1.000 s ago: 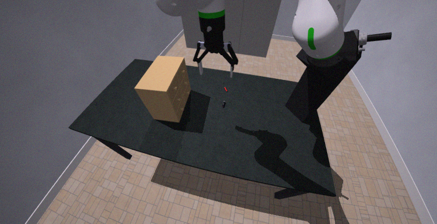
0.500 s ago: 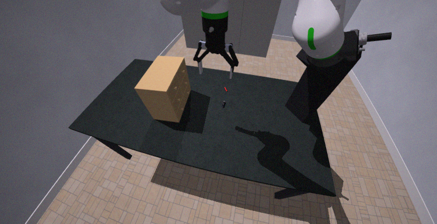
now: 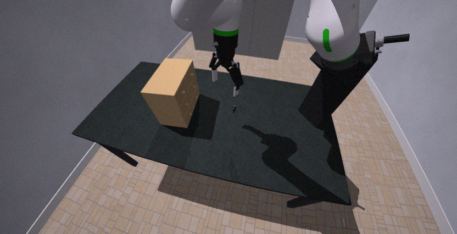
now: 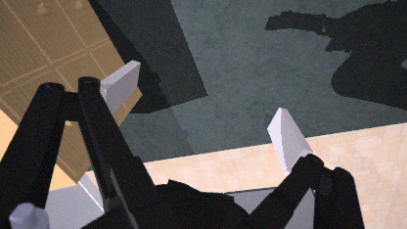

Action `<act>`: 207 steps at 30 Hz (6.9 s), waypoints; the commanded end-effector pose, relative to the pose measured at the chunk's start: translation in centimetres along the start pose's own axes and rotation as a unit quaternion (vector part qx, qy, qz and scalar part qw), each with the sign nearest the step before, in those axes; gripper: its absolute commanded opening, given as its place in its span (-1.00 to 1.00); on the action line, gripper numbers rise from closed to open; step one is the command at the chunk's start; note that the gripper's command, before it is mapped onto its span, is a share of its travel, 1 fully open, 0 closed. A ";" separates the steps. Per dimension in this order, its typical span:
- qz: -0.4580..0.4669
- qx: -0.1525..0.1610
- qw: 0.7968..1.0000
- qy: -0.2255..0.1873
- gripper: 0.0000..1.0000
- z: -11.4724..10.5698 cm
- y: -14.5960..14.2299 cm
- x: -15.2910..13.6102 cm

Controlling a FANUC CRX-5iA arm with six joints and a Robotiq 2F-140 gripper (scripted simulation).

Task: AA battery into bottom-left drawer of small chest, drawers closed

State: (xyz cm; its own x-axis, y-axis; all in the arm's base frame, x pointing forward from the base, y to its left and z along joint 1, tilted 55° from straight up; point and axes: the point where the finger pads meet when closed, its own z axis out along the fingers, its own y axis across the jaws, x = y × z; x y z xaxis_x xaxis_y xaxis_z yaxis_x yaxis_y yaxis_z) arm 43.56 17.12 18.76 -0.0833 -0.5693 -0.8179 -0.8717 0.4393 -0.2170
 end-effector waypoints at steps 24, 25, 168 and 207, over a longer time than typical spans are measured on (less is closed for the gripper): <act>0.438 0.055 0.895 -0.067 1.00 7.5 -1.0 -0.7; 0.437 0.062 0.894 -0.080 1.00 7.8 -1.2 -0.8; 0.352 0.267 0.746 -0.498 -0.60 26.6 -15.3 -10.3; 0.352 0.267 0.746 -0.498 -0.84 26.6 -16.2 -11.0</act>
State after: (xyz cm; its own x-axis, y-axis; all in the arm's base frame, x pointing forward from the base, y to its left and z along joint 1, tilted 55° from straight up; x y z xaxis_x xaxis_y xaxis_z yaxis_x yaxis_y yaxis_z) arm 71.46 34.73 17.11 0.2016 0.6162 -0.7614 -0.4427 0.7507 0.4904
